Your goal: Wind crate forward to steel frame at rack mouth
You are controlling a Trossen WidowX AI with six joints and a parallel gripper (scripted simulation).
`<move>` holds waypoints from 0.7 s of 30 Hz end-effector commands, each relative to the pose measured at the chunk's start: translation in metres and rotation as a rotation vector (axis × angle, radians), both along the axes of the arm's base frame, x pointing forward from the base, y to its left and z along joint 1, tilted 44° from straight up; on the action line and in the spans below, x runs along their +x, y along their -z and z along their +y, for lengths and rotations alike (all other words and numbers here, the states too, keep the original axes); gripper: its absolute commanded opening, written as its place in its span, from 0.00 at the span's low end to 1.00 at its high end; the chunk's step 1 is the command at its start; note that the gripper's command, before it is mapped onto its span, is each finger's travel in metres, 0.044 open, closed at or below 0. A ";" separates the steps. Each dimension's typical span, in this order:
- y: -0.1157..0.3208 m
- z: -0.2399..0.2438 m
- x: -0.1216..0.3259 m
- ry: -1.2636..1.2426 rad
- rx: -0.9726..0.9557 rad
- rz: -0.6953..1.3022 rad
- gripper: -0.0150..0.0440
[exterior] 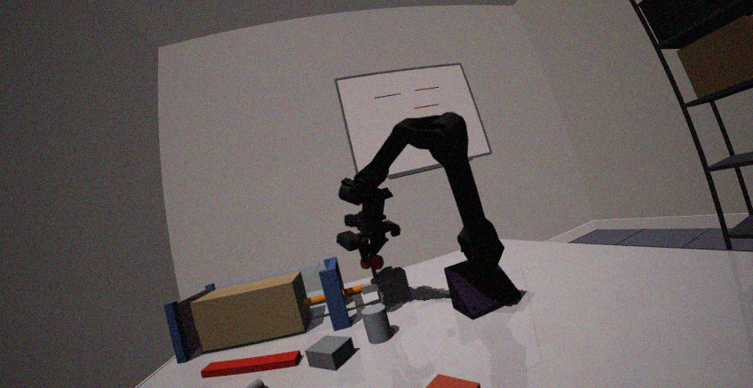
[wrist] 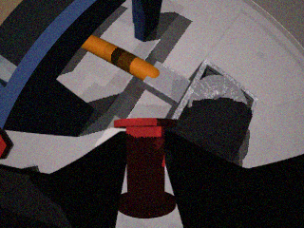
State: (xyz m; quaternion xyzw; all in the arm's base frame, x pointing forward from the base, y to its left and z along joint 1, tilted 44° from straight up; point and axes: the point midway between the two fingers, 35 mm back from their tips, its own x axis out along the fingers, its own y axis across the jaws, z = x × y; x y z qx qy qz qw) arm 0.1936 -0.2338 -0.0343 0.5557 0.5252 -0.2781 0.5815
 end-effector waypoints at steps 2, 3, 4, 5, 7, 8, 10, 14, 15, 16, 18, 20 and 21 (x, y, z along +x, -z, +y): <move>0.008 0.021 -0.018 0.000 0.061 0.039 0.25; 0.008 0.021 -0.019 0.000 0.061 0.039 0.25; 0.008 0.022 -0.021 0.000 0.061 0.039 0.25; 0.007 0.022 -0.022 0.000 0.061 0.039 0.25; 0.007 0.023 -0.025 0.000 0.061 0.039 0.25; 0.007 0.024 -0.027 0.000 0.061 0.039 0.25; 0.006 0.025 -0.030 0.000 0.061 0.040 0.25; 0.006 0.026 -0.037 0.000 0.061 0.040 0.25; 0.006 0.027 -0.038 0.000 0.061 0.040 0.25; 0.006 0.027 -0.040 0.000 0.061 0.040 0.25; 0.005 0.028 -0.043 0.000 0.061 0.040 0.25; 0.005 0.028 -0.046 0.000 0.061 0.041 0.25; 0.005 0.028 -0.047 0.000 0.061 0.041 0.25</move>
